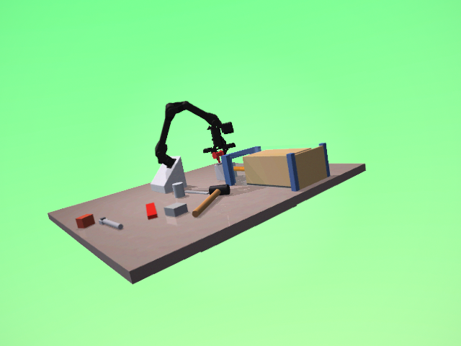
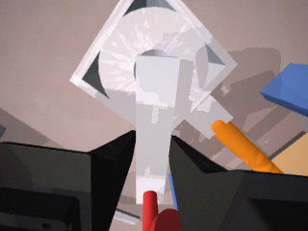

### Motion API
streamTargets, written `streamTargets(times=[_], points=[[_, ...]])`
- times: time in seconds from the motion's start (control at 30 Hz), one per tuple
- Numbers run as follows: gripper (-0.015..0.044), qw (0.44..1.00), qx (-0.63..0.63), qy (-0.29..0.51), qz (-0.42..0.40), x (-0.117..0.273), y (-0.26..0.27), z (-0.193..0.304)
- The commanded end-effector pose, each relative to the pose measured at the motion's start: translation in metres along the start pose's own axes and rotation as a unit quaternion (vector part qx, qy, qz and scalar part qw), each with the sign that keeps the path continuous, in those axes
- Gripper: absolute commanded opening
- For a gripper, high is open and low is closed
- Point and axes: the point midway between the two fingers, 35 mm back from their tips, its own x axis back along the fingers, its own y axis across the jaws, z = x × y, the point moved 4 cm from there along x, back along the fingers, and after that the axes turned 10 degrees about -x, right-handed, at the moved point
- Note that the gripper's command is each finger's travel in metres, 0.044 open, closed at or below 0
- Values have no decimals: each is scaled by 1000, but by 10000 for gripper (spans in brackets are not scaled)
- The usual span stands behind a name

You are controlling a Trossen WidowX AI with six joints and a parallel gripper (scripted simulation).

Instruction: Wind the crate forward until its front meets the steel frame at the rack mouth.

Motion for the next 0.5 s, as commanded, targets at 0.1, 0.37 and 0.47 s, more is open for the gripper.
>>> streamTargets(times=[0.1, 0.37, 0.47], points=[[0, 999, -37, 1, -2, -1, 3, 0], [0, 997, -76, 3, -4, -2, 7, 0], [0, 995, -99, 5, -6, -2, 9, 0]])
